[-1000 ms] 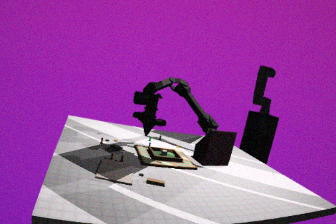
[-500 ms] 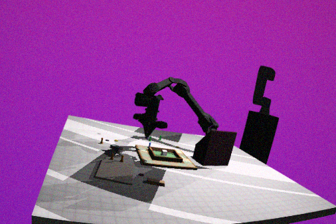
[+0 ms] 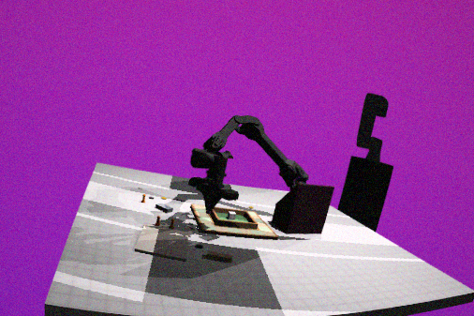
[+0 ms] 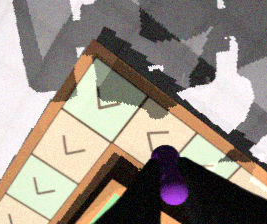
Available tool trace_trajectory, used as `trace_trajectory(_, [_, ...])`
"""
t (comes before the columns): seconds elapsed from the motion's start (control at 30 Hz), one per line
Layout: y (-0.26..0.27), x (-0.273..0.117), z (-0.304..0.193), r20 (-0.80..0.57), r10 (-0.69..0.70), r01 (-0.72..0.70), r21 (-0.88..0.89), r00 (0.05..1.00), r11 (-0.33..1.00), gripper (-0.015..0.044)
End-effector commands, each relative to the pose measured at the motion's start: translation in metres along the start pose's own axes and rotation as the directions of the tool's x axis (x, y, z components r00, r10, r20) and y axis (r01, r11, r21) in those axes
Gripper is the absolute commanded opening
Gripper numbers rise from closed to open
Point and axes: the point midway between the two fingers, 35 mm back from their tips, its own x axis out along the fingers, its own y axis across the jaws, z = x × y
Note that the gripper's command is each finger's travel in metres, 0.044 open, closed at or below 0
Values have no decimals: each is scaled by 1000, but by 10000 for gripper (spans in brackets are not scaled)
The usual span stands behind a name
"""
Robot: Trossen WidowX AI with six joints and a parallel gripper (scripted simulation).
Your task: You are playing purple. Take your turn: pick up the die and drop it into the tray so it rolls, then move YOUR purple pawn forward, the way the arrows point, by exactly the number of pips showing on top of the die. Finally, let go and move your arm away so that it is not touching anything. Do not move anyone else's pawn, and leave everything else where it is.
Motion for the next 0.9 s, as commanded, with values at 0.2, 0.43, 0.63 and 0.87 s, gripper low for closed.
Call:
trace_trajectory(0.2, [2, 25, -3, -12, 0, 0, -9, 1000, 1000, 0])
trace_trajectory(0.43, [2, 34, -3, -12, -1, 0, -9, 1000, 1000, 0])
trace_trajectory(0.63, [0, 37, -2, -9, 1, -1, 0, 1000, 1000, 26])
trace_trajectory(0.87, [0, 37, -2, -9, 1, -1, 0, 1000, 1000, 210])
